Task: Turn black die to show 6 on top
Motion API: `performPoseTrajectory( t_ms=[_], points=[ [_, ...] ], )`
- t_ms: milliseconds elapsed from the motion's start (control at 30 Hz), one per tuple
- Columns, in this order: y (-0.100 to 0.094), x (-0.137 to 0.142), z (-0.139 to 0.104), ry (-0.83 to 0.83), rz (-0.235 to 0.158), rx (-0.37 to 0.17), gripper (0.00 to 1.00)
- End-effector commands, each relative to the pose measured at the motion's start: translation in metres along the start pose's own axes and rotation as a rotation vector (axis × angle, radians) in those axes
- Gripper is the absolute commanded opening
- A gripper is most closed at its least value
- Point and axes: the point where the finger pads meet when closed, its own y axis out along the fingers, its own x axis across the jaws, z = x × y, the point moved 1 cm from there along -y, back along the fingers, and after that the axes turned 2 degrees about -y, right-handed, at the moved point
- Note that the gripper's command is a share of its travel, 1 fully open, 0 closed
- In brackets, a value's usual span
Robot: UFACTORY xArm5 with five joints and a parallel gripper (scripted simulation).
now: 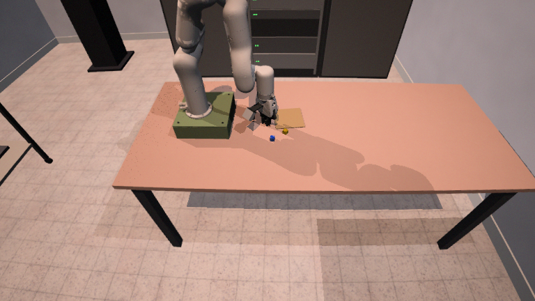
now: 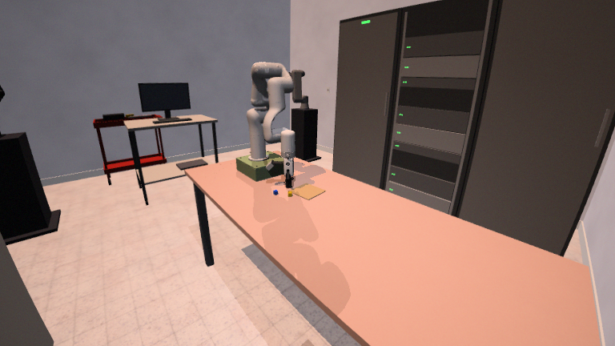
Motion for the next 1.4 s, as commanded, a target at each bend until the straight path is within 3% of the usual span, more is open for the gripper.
performPoseTrajectory(
  t_ms=[0,867,1000,1200,1267,1367],
  points=[
    [-0.001,-0.001,-0.001,0.0,0.002,-0.002,0.15],
    [-0.004,-0.001,-0.001,0.0,0.002,-0.002,0.15],
    [-0.02,-0.001,-0.001,0.0,0.002,-0.002,0.15],
    [-0.063,0.0,-0.001,0.0,0.002,-0.002,0.15],
    [-0.063,0.0,-0.001,0.0,0.002,-0.002,0.15],
    [-0.083,0.0,-0.002,0.0,0.002,-0.002,0.15]
  ],
)
